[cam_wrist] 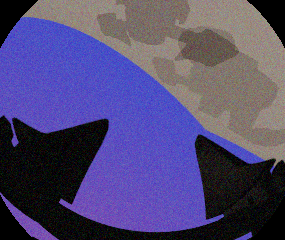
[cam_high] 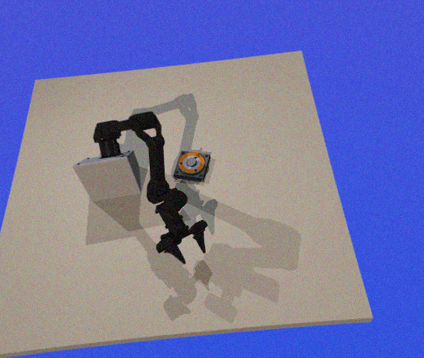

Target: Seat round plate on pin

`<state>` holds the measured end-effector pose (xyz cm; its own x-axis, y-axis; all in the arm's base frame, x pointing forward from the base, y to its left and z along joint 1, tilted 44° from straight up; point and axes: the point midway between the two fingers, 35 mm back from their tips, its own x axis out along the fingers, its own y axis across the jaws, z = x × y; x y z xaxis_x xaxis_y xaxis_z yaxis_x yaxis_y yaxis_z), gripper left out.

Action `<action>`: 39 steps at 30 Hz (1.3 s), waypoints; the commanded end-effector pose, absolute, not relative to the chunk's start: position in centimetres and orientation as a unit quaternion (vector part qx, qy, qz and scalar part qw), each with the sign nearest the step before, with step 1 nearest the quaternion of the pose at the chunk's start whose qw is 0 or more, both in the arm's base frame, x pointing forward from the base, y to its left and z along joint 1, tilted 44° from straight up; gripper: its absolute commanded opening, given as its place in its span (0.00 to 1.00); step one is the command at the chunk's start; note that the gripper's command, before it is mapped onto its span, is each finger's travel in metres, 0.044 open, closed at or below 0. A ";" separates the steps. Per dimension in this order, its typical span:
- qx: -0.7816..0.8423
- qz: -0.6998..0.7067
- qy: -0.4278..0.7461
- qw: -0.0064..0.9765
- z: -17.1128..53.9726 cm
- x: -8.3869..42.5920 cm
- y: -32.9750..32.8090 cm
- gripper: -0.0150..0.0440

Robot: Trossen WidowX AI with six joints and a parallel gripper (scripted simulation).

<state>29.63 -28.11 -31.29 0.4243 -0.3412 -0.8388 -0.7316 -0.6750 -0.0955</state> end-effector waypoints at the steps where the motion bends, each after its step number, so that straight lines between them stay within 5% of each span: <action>1: -0.811 0.425 0.327 0.236 -31.2 29.8 -27.8 0.89; 15: -0.513 0.427 0.366 0.649 -22.3 37.8 -15.1 0.26; 28: -0.202 0.413 0.468 0.755 -14.7 38.8 -6.1 0.25; 39: 0.074 0.357 0.587 0.723 -6.9 37.1 1.6 0.25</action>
<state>38.12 -2.71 -11.42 0.1445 0.5149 -0.8450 -0.6663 0.6819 0.3016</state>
